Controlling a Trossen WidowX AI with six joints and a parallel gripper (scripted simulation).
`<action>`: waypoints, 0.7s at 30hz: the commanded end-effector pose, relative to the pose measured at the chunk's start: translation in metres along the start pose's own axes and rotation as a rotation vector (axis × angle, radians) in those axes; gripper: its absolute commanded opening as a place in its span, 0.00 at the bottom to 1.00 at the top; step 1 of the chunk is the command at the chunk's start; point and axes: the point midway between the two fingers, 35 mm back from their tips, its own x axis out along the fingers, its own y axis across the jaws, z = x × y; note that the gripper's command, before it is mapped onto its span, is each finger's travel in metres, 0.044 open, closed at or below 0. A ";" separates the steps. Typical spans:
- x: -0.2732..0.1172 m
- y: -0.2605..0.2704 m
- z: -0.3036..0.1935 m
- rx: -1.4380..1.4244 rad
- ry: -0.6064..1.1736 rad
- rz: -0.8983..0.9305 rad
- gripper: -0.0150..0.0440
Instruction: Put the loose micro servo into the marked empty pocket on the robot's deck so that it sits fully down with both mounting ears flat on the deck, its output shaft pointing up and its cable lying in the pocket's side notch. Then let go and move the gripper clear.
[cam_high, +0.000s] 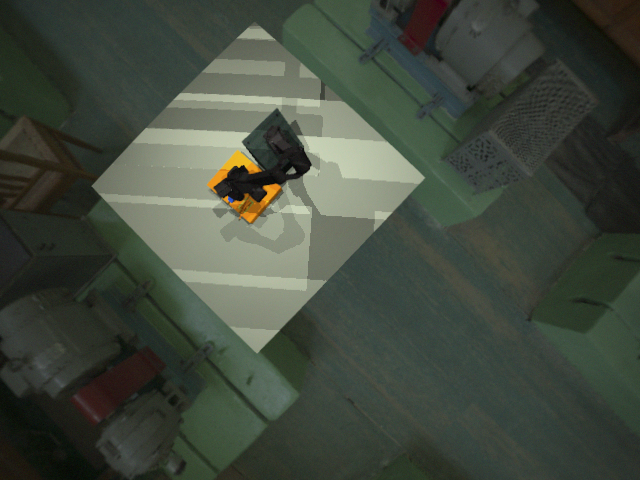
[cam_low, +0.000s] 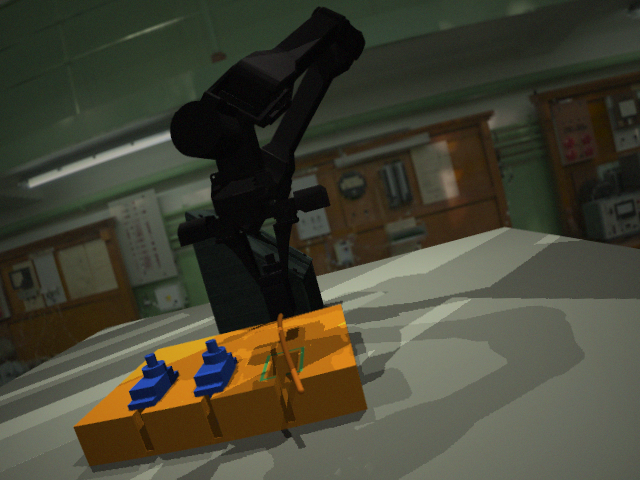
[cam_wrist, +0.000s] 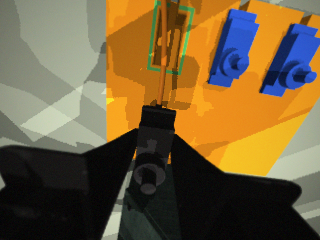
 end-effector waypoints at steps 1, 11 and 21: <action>-0.002 0.000 0.018 0.001 -0.006 -0.004 0.25; -0.002 0.000 0.058 0.000 -0.008 -0.004 0.25; -0.003 0.001 0.096 -0.002 -0.010 -0.004 0.25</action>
